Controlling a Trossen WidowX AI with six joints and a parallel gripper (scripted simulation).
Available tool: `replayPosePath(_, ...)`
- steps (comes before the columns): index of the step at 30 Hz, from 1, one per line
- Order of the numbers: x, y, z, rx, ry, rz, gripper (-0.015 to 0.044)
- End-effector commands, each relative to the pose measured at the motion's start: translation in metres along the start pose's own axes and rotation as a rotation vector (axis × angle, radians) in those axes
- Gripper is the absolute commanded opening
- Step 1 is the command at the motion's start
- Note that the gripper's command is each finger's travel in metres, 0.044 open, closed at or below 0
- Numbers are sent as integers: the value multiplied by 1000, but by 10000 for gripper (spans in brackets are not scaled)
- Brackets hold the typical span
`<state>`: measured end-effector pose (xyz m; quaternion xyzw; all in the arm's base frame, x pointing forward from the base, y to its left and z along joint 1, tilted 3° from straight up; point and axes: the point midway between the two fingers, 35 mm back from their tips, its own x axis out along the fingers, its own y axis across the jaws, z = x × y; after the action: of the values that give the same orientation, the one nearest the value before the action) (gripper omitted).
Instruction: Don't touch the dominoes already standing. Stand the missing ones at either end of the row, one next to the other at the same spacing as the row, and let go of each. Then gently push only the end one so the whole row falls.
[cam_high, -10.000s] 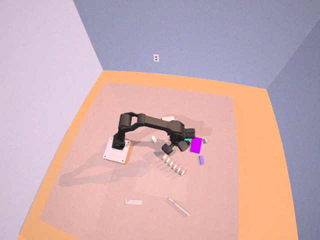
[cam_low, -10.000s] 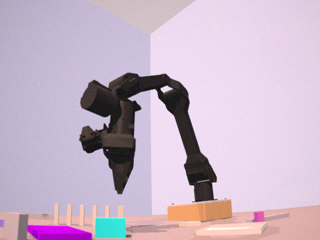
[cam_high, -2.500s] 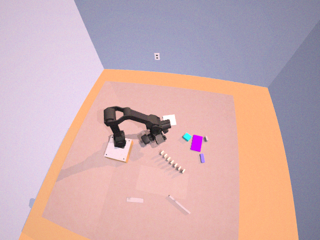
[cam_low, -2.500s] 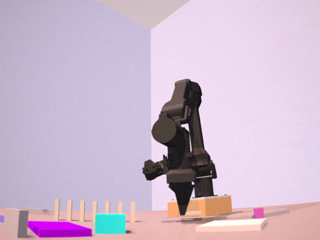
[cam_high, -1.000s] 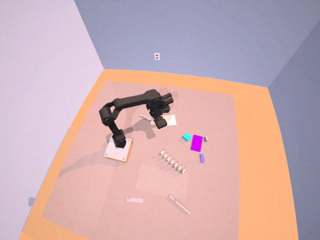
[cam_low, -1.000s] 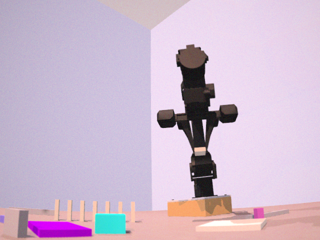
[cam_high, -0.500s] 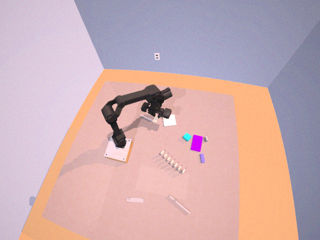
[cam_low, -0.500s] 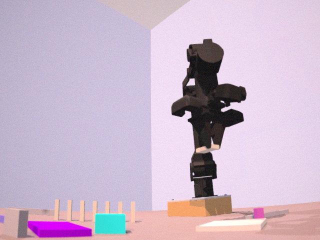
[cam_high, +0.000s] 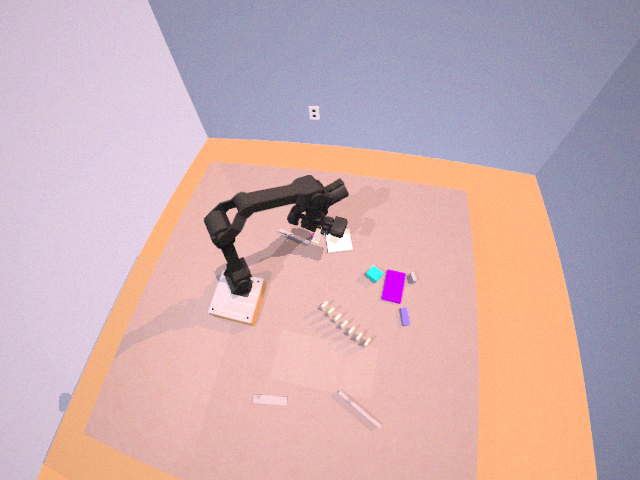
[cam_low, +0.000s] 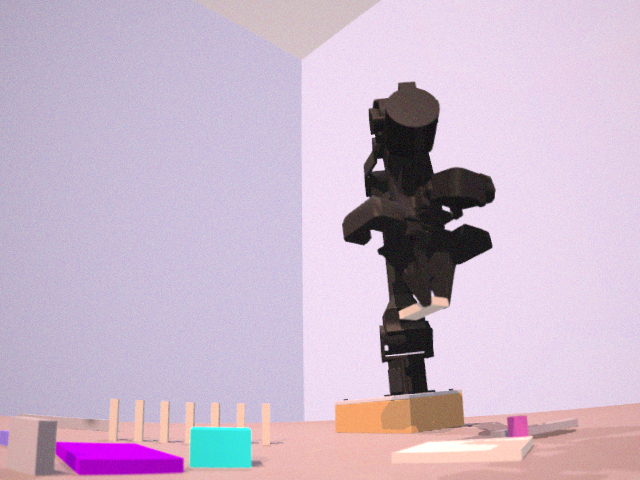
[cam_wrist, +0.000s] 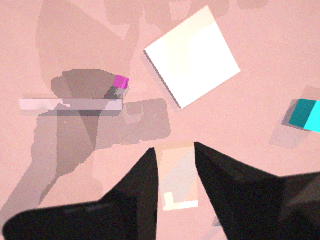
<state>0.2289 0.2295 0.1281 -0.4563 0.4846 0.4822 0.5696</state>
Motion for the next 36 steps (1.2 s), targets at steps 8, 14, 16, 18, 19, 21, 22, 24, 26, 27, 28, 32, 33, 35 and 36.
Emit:
replayPosePath(8,33,-23,21,128,-243,16,107)
replayPosePath(14,45,-35,29,180,-373,22,107)
replayPosePath(16,48,-39,31,195,-416,24,107)
replayPosePath(18,51,-42,32,209,-459,26,107)
replayPosePath(19,52,-44,33,215,-480,27,107)
replayPosePath(21,55,-47,34,226,-522,29,107)
replayPosePath(22,56,-49,34,232,-543,30,107)
replayPosePath(24,57,-52,35,242,-585,32,107)
replayPosePath(26,59,-55,35,250,-626,33,107)
replayPosePath(27,59,-56,35,254,-647,34,107)
replayPosePath(28,60,-58,35,257,-667,35,107)
replayPosePath(32,61,-62,34,267,-747,38,107)
replayPosePath(33,61,-63,33,268,-767,38,107)
replayPosePath(35,61,-64,32,270,-806,39,107)
replayPosePath(36,61,-65,31,271,-825,40,107)
